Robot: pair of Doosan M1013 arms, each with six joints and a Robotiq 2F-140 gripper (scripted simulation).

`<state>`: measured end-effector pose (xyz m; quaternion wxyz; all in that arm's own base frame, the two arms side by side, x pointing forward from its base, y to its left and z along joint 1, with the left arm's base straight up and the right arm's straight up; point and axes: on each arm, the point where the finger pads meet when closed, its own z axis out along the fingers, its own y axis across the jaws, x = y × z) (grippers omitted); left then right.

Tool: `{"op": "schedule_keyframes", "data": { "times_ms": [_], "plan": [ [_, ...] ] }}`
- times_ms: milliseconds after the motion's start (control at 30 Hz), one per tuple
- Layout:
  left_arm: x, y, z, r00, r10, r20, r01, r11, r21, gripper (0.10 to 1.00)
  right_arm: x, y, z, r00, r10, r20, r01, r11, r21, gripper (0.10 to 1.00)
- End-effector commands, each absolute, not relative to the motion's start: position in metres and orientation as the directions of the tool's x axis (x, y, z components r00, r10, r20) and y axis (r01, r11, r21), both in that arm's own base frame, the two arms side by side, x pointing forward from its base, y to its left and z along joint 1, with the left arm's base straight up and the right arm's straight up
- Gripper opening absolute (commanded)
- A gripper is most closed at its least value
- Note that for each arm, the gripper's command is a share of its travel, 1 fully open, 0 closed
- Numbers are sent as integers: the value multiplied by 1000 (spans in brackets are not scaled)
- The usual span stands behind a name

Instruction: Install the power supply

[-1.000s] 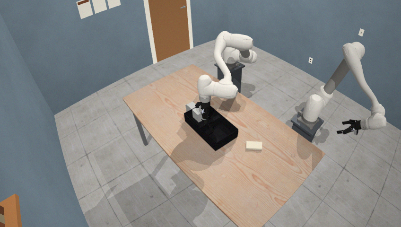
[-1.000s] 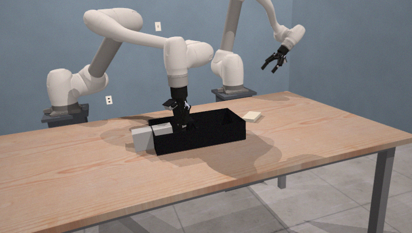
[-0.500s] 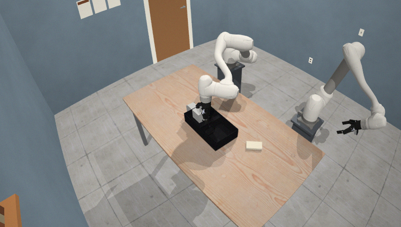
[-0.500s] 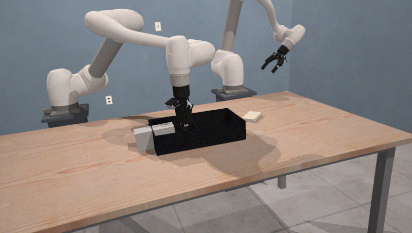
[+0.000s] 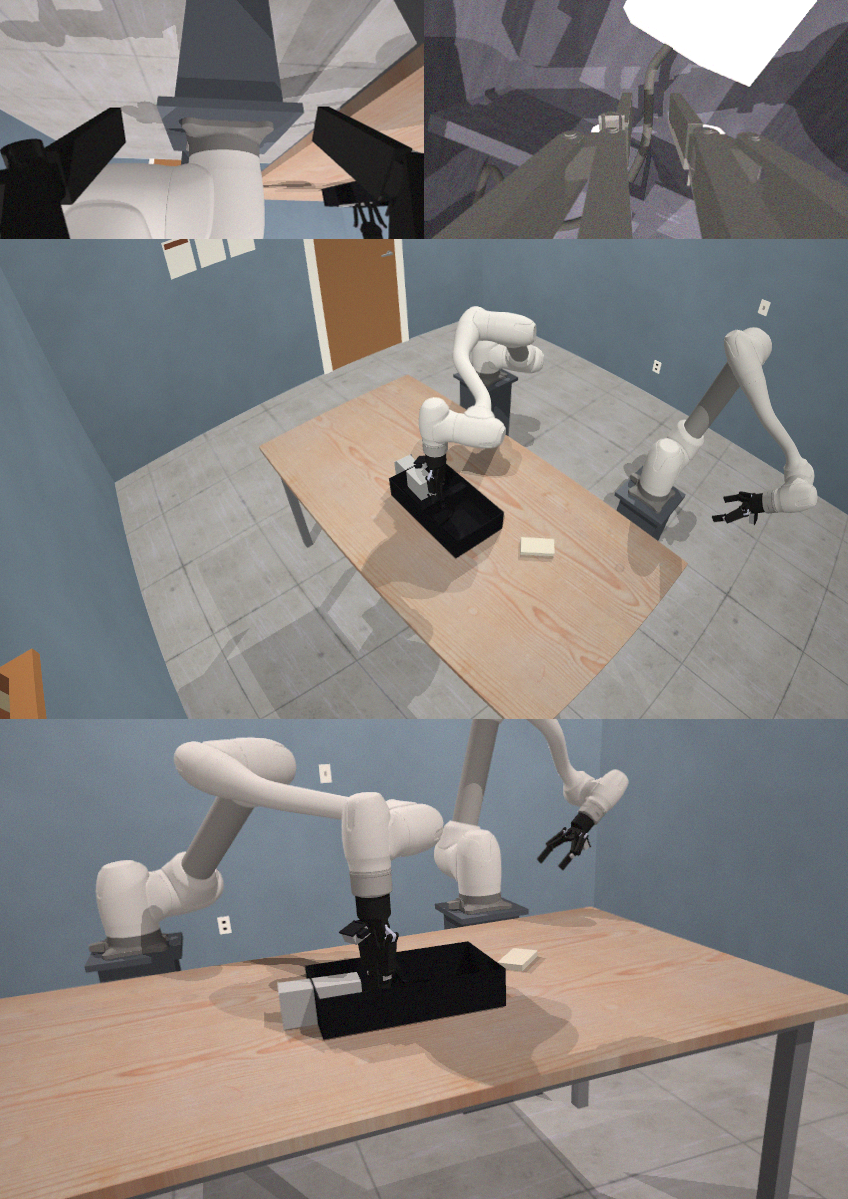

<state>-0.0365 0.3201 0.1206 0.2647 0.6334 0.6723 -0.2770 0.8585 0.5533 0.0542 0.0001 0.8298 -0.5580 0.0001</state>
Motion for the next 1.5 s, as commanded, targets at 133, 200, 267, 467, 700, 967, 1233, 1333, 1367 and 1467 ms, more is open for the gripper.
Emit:
{"op": "schedule_keyframes", "data": {
  "times_ms": [133, 200, 267, 467, 700, 967, 1233, 1333, 1367, 1467],
  "plan": [
    [-37, 320, 121, -58, 706, -706, 998, 44, -38, 1000, 859, 554, 56, 377, -926, 0, -926, -377, -1, 279],
    [-37, 320, 121, -58, 706, -706, 998, 44, -38, 1000, 859, 554, 56, 377, -926, 0, -926, -377, -1, 279],
    [-37, 320, 121, -58, 706, -706, 998, 44, -38, 1000, 859, 554, 56, 377, -926, 0, -926, -377, -1, 279],
    [-37, 320, 121, -58, 706, -706, 998, 44, -38, 1000, 859, 554, 56, 377, -926, 0, -926, -377, -1, 279],
    [-37, 320, 121, -58, 706, -706, 998, 44, -38, 1000, 859, 554, 56, 377, -926, 0, -926, -377, -1, 279],
    [-37, 320, 121, -58, 706, -706, 998, 44, -38, 1000, 859, 554, 69, 377, -926, 0, -926, -377, -1, 279],
    [-37, 320, 121, -58, 706, -706, 998, 44, -38, 1000, 859, 554, 86, 377, -926, 0, -926, -377, -1, 279],
    [-37, 320, 121, -58, 706, -706, 998, 44, -38, 1000, 859, 554, 86, 377, -926, 0, -926, -377, -1, 279],
    [-37, 320, 121, -58, 706, -706, 998, 44, -38, 1000, 859, 554, 86, 377, -926, 0, -926, -377, -1, 279],
    [-37, 320, 121, -58, 706, -706, 998, 44, -38, 1000, 859, 554, 86, 377, -926, 0, -926, -377, -1, 279]
  ]
}}
